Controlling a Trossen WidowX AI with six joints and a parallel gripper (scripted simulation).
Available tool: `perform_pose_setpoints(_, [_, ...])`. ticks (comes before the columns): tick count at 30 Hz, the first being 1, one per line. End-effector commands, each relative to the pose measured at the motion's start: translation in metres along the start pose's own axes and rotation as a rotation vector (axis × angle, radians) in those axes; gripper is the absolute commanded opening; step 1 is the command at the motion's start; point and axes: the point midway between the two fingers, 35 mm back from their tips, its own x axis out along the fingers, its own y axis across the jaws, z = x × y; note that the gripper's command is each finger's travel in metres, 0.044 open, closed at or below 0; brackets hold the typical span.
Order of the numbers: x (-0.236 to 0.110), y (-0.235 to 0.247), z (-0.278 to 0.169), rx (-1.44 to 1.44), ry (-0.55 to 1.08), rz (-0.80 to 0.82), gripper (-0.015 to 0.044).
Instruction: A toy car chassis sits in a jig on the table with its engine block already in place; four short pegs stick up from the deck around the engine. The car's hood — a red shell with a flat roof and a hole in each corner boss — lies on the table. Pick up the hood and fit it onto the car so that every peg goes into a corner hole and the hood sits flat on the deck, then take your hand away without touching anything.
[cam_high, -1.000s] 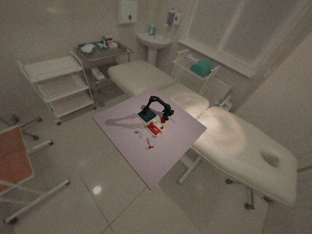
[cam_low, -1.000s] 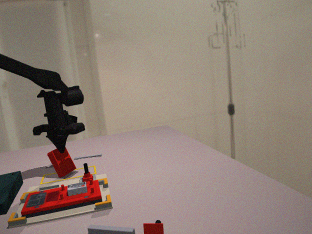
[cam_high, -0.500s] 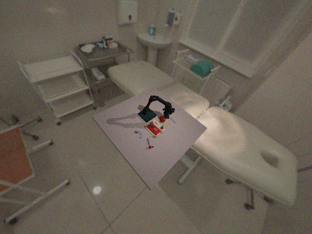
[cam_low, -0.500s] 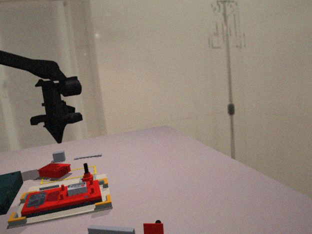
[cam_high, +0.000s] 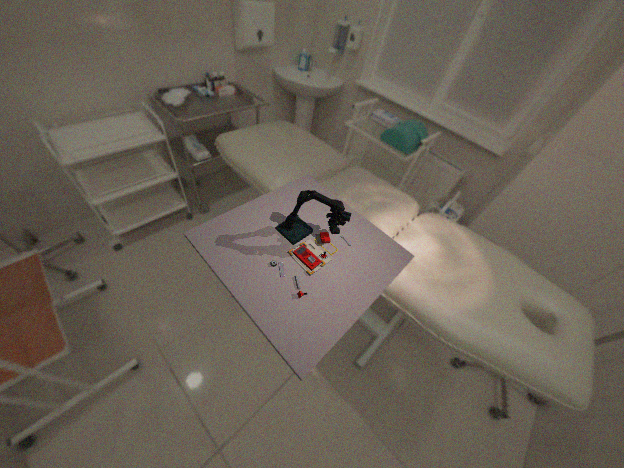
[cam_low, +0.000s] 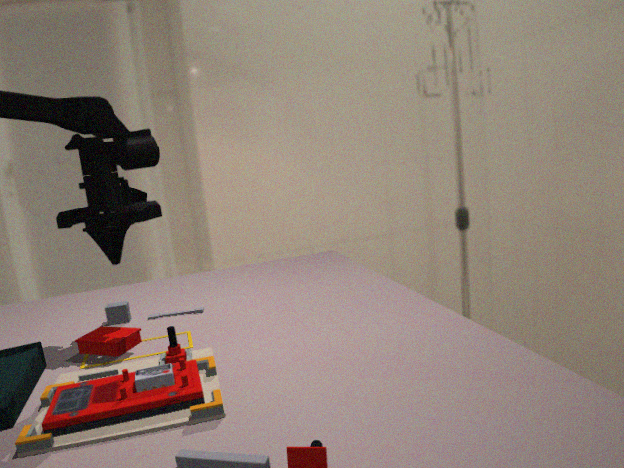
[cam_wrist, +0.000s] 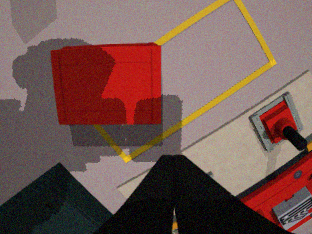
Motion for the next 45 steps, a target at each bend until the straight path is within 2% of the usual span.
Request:
perform_pose_setpoints(1, [0.000, 0.000, 0.000, 0.000, -0.001, 0.000, 0.0000])
perform_pose_setpoints(6, [0.000, 0.000, 0.000, 0.000, -0.001, 0.000, 0.0000])
perform_pose_setpoints(9, [0.004, 0.002, 0.001, 0.075, 0.000, 0.000, 0.0079])
perform_pose_setpoints(23, [0.038, 0.024, 0.003, 0.787, 0.003, 0.005, 0.0440])
perform_pose_setpoints(38, [0.073, 0.049, -0.002, 1.541, 0.012, 0.006, 0.0440])
perform_pose_setpoints(45, [0.075, 0.050, -0.003, 1.574, 0.012, 0.006, 0.0440])
